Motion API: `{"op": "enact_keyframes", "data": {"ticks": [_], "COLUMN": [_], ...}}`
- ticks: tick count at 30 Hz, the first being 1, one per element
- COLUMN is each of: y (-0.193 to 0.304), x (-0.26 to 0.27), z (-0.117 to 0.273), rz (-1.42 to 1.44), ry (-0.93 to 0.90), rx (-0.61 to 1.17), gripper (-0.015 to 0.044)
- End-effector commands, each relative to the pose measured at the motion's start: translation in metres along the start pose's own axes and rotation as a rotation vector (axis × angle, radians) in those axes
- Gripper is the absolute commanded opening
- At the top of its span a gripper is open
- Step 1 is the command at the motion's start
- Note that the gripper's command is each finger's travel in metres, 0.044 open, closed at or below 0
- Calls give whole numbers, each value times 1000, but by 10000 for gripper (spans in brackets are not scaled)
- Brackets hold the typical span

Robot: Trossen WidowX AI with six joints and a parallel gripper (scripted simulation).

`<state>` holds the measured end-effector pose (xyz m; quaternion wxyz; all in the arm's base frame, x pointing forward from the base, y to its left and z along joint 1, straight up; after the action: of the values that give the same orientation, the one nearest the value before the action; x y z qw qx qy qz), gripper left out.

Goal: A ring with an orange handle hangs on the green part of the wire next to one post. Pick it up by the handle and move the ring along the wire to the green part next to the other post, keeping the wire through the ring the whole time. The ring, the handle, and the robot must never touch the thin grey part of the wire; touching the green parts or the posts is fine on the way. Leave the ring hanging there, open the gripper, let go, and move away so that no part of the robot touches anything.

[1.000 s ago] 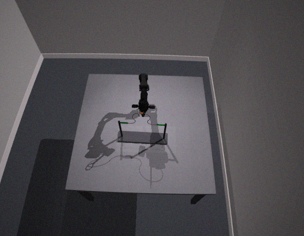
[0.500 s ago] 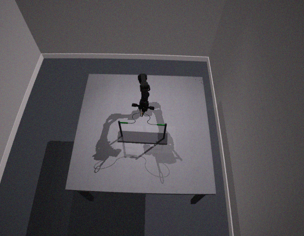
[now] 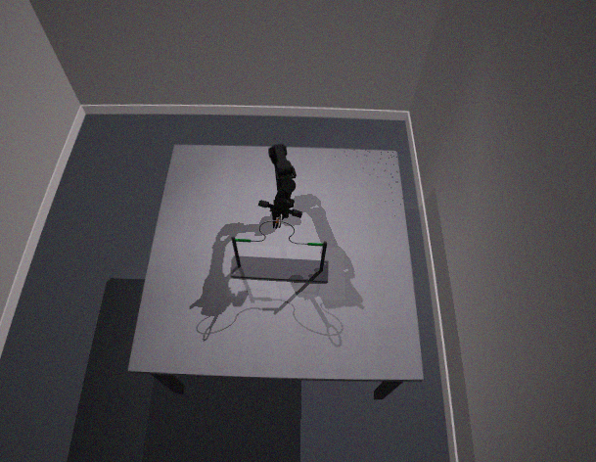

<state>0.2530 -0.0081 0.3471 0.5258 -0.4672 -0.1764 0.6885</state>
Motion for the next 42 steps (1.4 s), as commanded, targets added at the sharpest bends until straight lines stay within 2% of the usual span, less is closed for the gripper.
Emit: {"op": "enact_keyframes", "data": {"ticks": [1, 42], "y": [2, 3], "x": [-2, -21], "z": [-1, 0], "rz": [52, 528], "ry": [36, 354], "rx": [4, 20], "gripper": [-150, -150]}}
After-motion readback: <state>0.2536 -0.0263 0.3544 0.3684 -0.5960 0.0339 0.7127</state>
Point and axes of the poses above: the point midway between the two fingers, 35 mm back from their tips, its own z axis back along the fingers, its own x axis across the jaws, y = z × x, the point moved 1 cm from there along z, back along the fingers, and after that the axes turned 15 degrees about z, right-handed, at the moved point
